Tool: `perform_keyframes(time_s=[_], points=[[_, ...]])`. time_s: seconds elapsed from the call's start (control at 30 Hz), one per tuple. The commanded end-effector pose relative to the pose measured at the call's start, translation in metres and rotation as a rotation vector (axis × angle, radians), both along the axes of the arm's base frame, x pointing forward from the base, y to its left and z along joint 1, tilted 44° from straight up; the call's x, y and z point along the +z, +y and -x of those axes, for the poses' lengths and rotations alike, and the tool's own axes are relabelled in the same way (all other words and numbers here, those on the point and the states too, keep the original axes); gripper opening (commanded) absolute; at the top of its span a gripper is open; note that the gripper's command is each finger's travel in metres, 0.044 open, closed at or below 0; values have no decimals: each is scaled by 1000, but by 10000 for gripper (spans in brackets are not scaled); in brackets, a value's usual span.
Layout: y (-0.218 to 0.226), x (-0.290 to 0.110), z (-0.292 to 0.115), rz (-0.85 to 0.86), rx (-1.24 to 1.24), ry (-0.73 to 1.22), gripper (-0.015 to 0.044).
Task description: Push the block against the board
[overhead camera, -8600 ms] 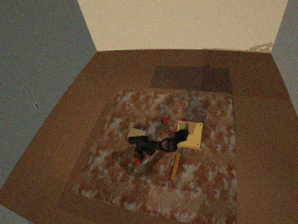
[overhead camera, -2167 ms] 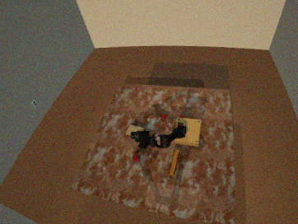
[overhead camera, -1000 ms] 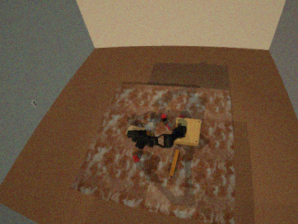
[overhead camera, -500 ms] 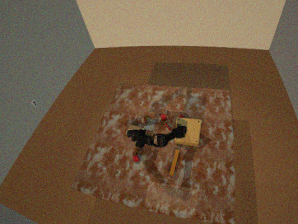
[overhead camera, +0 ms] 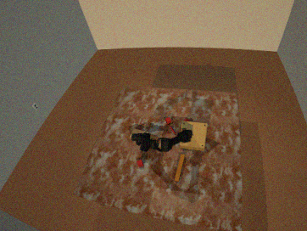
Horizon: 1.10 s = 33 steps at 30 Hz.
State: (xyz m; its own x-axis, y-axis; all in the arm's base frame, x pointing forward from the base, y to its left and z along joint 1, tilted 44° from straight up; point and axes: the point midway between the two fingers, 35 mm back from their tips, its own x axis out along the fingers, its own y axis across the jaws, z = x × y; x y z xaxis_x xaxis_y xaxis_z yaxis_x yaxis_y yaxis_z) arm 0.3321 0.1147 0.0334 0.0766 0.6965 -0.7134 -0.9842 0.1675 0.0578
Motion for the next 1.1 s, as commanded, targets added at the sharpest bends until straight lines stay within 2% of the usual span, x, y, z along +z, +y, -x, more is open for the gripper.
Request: perform_keyframes(time_s=[0.0,1.07], points=[[-5,-6,0,3,0,-1,0],[-26,-26,5,5,0,0,0]])
